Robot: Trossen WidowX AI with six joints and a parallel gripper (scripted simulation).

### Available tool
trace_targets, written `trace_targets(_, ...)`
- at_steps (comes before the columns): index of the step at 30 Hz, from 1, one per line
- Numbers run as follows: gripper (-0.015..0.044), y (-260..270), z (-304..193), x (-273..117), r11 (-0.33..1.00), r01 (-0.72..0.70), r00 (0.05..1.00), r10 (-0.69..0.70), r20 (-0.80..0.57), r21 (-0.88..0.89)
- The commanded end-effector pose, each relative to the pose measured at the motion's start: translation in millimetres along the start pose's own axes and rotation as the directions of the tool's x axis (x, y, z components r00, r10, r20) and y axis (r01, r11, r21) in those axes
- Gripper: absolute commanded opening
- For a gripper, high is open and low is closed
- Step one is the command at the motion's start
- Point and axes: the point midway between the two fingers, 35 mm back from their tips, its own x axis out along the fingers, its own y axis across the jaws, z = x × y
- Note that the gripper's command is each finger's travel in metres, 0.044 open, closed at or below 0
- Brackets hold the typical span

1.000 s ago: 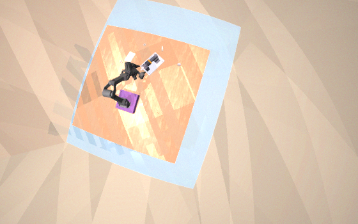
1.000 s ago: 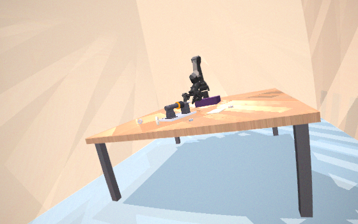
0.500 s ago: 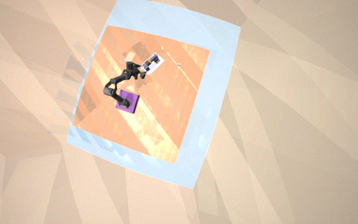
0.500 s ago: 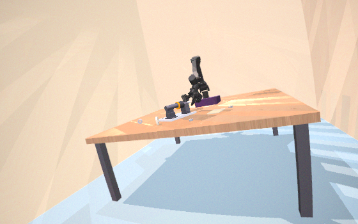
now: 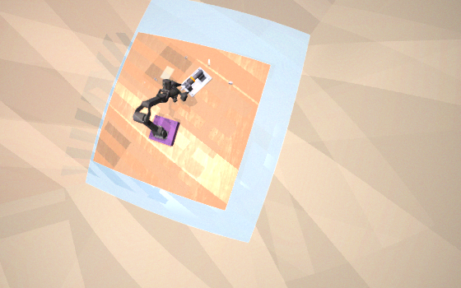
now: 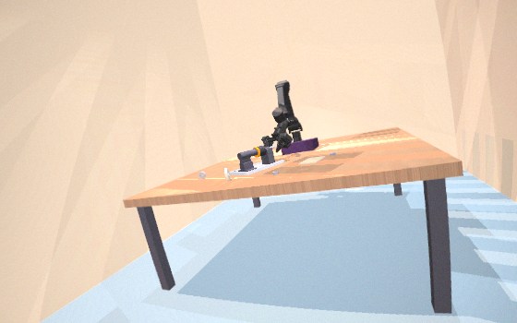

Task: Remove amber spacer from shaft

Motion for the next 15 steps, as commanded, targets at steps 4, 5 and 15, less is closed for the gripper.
trace_targets(4, 0.0309, 0.1, 0.0, 0.0, 1.000, 0.000, 1.000, 0.000, 0.000, 0.000)
trace_targets(5, 0.0282, 0.1, 0.0, 0.0, 1.000, 0.000, 1.000, 0.000, 0.000, 0.000)
trace_targets(15, 0.0020, 0.1, 0.0, 0.0, 1.000, 0.000, 1.000, 0.000, 0.000, 0.000)
